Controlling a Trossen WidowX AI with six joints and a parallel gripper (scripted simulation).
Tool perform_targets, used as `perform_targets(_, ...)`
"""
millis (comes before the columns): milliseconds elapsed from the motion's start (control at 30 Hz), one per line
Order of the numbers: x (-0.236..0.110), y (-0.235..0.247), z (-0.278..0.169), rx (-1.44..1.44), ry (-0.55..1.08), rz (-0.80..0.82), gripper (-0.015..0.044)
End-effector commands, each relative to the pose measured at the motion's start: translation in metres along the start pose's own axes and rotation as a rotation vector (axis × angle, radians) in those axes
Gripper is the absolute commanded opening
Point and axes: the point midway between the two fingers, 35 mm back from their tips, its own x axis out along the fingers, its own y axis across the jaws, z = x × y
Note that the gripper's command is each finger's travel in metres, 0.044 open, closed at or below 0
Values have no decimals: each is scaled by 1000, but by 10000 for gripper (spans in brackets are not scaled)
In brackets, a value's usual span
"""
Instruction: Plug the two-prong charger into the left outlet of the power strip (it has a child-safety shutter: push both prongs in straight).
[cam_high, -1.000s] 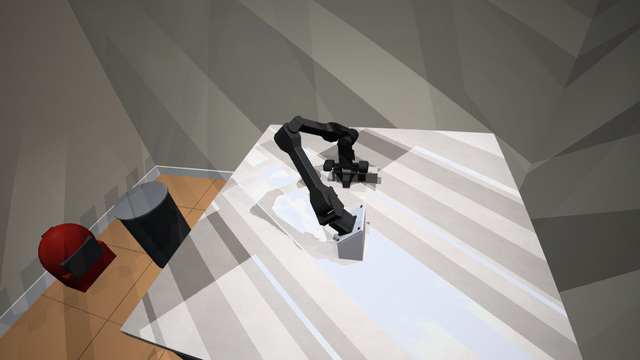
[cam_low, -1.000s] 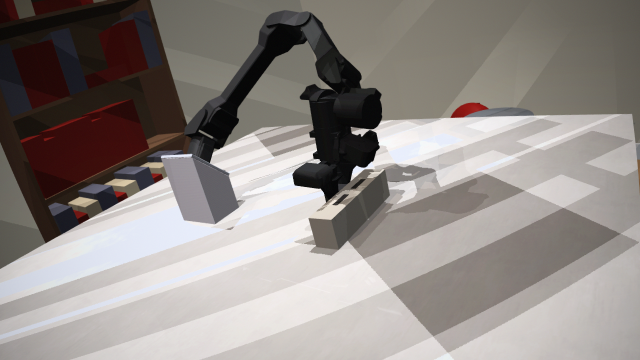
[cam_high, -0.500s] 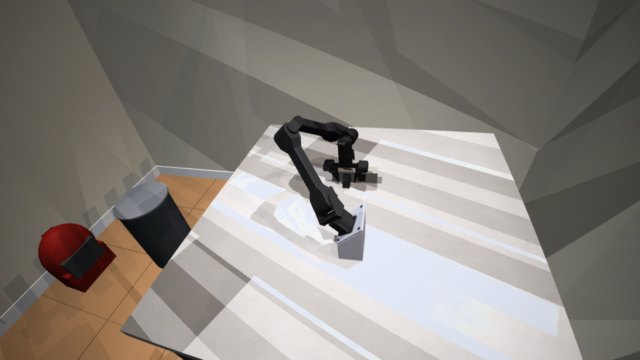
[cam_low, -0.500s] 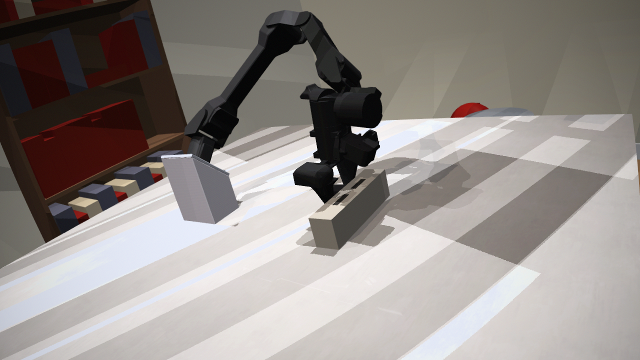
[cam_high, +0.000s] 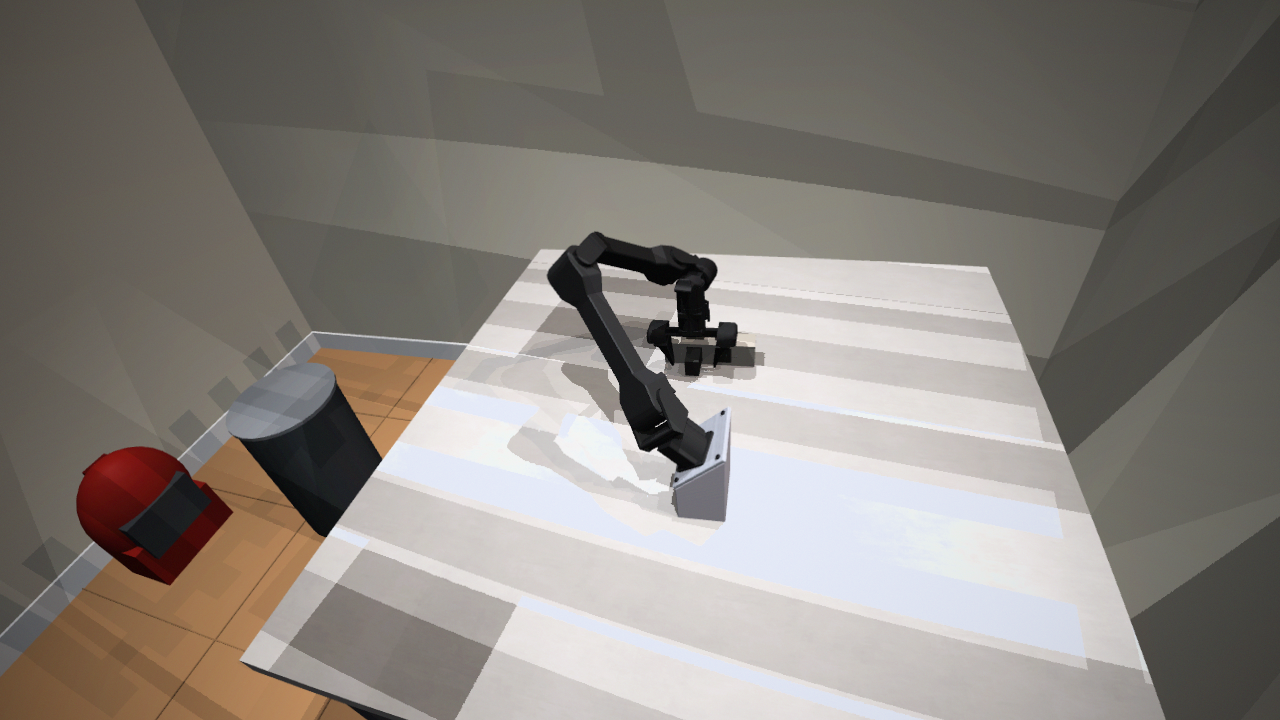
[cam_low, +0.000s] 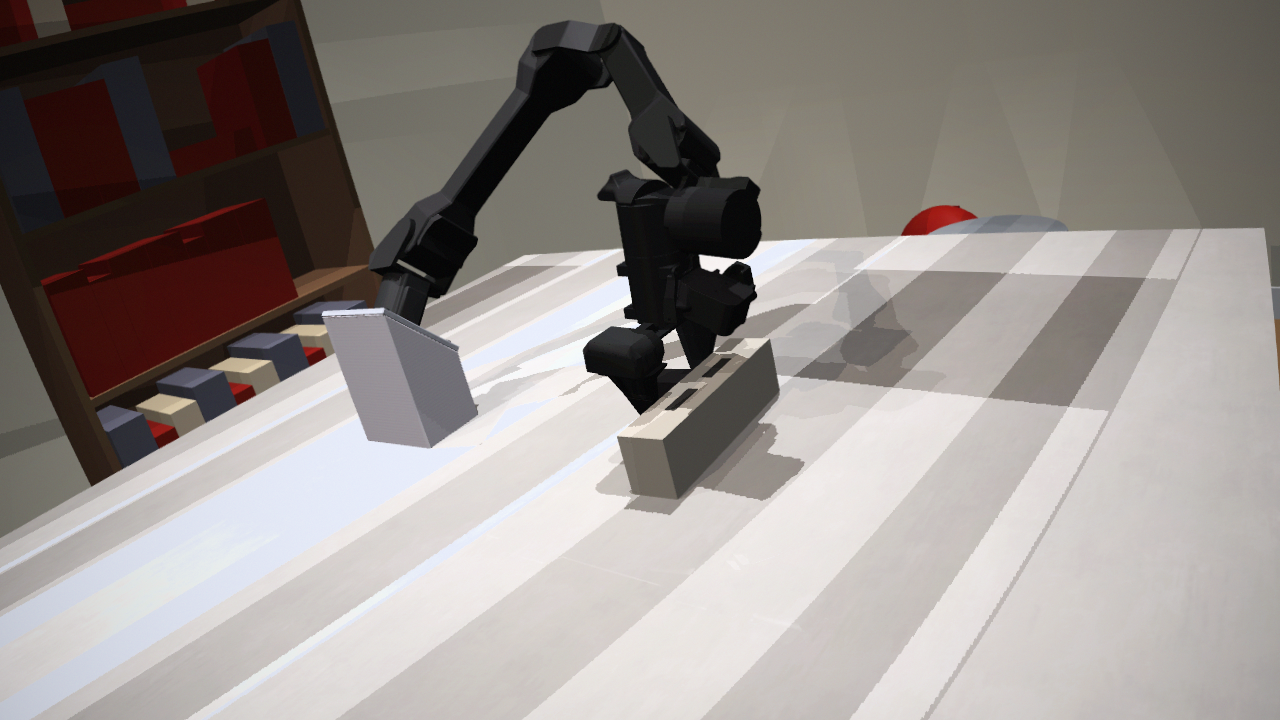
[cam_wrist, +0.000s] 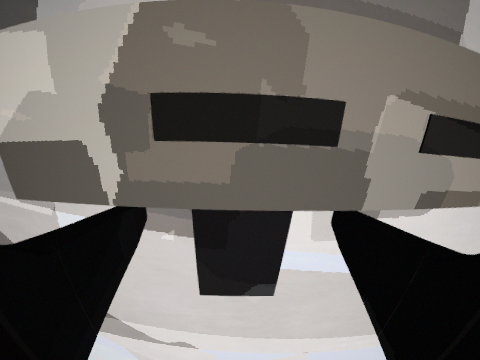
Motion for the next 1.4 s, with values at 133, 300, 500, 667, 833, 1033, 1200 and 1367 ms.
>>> perform_targets(133, -2, 2, -2, -7, -11, 3, 440)
perform_targets(300, -1, 2, -3, -8, -13, 3, 440)
perform_targets(500, -1, 2, -5, -10, -16, 3, 440)
perform_targets(667, -1, 2, -6, -11, -19, 3, 440)
perform_targets(833, -1, 2, -8, -13, -21, 3, 440)
perform_targets(1033, 0, 1, -10, -13, -22, 3, 440)
perform_targets(1200, 0, 1, -15, -13, -22, 3, 440)
perform_targets(1367, 1, 1, -20, -13, -22, 3, 440)
